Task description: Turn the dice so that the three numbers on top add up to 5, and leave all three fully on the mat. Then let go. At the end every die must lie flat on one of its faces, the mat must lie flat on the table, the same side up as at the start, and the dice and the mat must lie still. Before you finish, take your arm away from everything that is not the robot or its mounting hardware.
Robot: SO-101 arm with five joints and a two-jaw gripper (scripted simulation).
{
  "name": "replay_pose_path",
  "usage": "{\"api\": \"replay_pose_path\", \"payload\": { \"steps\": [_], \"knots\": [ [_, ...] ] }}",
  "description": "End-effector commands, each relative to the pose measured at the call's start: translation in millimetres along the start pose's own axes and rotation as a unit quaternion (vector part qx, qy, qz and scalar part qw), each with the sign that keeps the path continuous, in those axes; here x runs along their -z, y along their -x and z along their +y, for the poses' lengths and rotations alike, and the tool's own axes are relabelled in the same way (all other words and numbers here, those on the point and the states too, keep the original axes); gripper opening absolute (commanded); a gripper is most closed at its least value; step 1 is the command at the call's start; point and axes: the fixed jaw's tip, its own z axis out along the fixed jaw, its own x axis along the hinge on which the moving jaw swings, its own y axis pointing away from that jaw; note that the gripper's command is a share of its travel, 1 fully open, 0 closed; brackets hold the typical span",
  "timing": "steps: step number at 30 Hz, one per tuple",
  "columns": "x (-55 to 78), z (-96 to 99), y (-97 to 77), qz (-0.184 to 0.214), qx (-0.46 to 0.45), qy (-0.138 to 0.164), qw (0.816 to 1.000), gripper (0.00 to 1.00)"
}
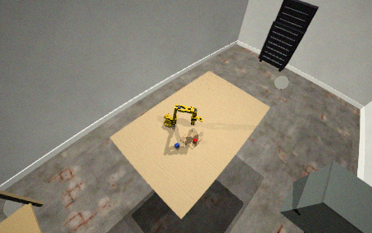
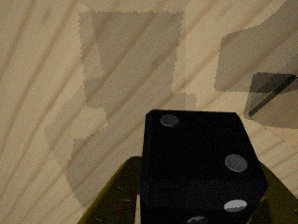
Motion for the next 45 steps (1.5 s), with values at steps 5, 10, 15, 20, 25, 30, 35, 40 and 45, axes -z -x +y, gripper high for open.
{"api": "replay_pose_path", "payload": {
  "steps": [5, 10, 15, 20, 25, 30, 35, 40, 45],
  "knots": [
    [13.2, 3.1, 7.2, -0.048, 0.003, 0.002, 0.999, 0.0],
    [12.3, 6.5, 9.5, -0.089, 0.011, 0.004, 0.996, 0.0],
    [11.4, 10.5, 11.6, -0.137, 0.019, 0.007, 0.99, 0.0],
    [10.6, 14.6, 12.9, -0.184, 0.028, 0.011, 0.983, 0.0],
    [10.0, 18.0, 13.4, -0.224, 0.035, 0.015, 0.974, 0.0],
    [9.8, 19.0, 13.5, -0.235, 0.037, 0.017, 0.971, 0.0],
    [9.8, 19.0, 13.5, -0.235, 0.037, 0.017, 0.971, 0.0],
    [9.5, 20.4, 14.7, -0.251, 0.04, 0.018, 0.967, 0.0],
    [9.1, 24.2, 17.3, -0.294, 0.048, 0.024, 0.954, 0.0]
  ]
}}
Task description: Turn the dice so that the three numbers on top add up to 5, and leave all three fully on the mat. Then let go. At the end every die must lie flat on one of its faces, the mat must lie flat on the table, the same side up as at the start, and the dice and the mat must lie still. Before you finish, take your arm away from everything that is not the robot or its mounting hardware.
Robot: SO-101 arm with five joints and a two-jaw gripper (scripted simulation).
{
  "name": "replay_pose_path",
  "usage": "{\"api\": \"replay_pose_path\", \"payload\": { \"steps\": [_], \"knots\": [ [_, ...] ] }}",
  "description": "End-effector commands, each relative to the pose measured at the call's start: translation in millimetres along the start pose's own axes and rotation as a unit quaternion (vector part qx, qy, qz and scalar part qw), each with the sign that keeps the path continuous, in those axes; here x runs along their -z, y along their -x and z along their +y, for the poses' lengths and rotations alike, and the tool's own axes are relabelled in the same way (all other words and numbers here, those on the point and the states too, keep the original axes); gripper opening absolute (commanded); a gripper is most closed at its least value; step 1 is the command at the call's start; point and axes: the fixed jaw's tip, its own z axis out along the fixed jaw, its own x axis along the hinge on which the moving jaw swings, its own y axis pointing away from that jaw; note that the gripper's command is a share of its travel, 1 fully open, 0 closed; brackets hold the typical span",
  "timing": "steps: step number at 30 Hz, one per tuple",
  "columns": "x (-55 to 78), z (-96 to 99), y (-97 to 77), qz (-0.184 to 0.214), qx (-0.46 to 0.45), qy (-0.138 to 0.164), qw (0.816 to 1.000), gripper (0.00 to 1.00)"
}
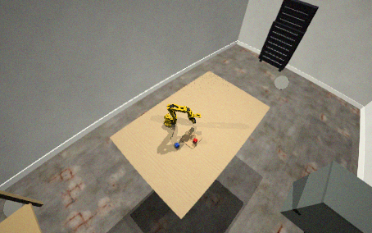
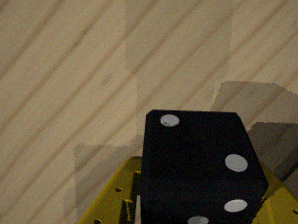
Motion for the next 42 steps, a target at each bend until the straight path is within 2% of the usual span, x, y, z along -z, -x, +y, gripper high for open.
{"api": "replay_pose_path", "payload": {
  "steps": [1, 3, 5, 10, 14, 30, 42],
  "knots": [
    [5.5, 5.1, 12.4, -0.07, 0.007, 0.008, 0.997, 0.0],
    [5.0, 7.0, 13.4, -0.094, 0.011, 0.011, 0.995, 0.0],
    [5.0, 7.0, 13.4, -0.094, 0.011, 0.011, 0.995, 0.0],
    [5.0, 11.5, 15.1, -0.15, 0.02, 0.019, 0.988, 0.0],
    [5.5, 13.9, 15.6, -0.18, 0.024, 0.024, 0.983, 0.0],
    [4.5, 15.5, 16.8, -0.199, 0.027, 0.027, 0.979, 0.0],
    [-1.3, 20.2, 21.9, -0.251, 0.035, 0.035, 0.967, 0.0]
  ]
}}
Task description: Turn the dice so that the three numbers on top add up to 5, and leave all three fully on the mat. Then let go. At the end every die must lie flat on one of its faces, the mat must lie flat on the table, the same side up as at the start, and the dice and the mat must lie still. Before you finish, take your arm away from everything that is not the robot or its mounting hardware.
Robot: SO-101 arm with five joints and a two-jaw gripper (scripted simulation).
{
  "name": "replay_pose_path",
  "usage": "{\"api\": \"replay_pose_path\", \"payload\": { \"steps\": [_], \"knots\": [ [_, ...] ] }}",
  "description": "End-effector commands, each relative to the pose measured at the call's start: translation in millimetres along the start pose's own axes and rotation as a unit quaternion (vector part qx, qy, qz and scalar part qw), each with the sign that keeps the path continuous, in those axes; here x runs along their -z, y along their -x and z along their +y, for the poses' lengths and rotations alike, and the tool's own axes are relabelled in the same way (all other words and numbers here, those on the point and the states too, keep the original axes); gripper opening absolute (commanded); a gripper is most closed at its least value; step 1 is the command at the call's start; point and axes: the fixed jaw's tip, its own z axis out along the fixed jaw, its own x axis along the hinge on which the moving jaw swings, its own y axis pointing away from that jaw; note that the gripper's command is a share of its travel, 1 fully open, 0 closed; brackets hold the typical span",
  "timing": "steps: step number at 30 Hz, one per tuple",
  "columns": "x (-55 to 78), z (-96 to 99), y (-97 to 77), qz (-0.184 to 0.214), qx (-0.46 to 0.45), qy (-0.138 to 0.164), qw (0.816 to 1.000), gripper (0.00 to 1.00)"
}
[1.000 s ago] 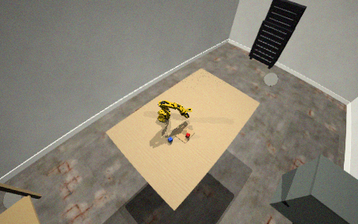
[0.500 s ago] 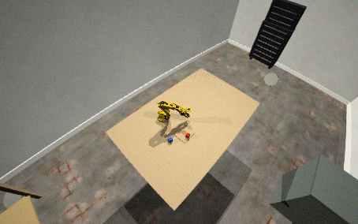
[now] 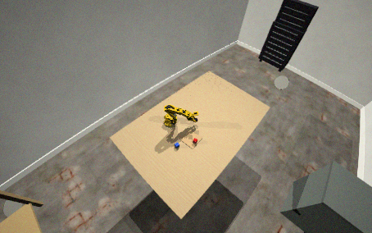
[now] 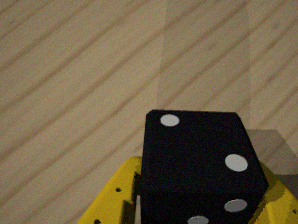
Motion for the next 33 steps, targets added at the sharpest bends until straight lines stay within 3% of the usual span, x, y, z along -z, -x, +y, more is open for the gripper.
{"api": "replay_pose_path", "payload": {
  "steps": [1, 12, 23, 33],
  "knots": [
    [-2.2, 4.1, 10.0, -0.046, 0.007, 0.008, 0.999, 0.0],
    [-3.1, 10.6, 11.9, -0.131, 0.017, 0.022, 0.991, 0.0],
    [0.4, 13.3, 12.4, -0.167, 0.021, 0.028, 0.985, 0.0],
    [0.9, 13.6, 12.5, -0.171, 0.021, 0.029, 0.985, 0.0]
  ]
}}
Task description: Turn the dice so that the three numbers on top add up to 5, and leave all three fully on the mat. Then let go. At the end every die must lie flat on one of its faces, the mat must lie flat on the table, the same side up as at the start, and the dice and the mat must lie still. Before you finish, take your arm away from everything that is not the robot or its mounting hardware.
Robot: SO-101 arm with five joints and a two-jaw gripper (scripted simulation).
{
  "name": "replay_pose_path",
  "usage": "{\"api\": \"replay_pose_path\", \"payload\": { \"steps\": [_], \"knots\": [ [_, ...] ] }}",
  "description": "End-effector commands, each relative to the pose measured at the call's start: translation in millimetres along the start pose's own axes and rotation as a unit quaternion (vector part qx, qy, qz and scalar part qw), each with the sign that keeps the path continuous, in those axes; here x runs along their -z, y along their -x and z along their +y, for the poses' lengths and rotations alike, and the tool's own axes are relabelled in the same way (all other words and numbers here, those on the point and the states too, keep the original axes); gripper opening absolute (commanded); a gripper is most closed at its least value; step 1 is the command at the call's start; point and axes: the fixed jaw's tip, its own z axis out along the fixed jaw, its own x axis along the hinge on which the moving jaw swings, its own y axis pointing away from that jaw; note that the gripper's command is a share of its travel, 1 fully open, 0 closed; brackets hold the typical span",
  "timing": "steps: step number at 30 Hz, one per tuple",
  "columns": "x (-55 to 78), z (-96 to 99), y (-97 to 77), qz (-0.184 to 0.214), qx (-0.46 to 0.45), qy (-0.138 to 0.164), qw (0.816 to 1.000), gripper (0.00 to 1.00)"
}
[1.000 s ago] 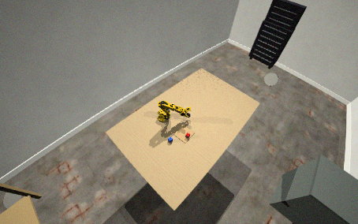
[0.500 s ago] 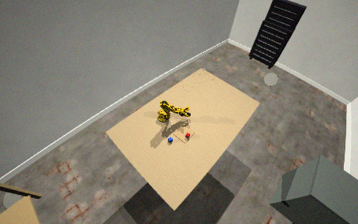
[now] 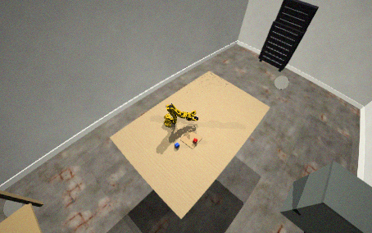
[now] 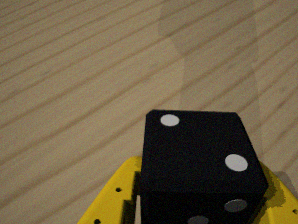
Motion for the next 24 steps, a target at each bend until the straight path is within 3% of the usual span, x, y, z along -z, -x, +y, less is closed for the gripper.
{"api": "replay_pose_path", "payload": {
  "steps": [1, 24],
  "knots": [
    [0.1, 2.3, 4.5, -0.013, 0.005, 0.005, 1.0, 0.0],
    [-0.1, 2.3, 4.3, -0.014, 0.012, 0.005, 1.0, 0.0]
  ]
}}
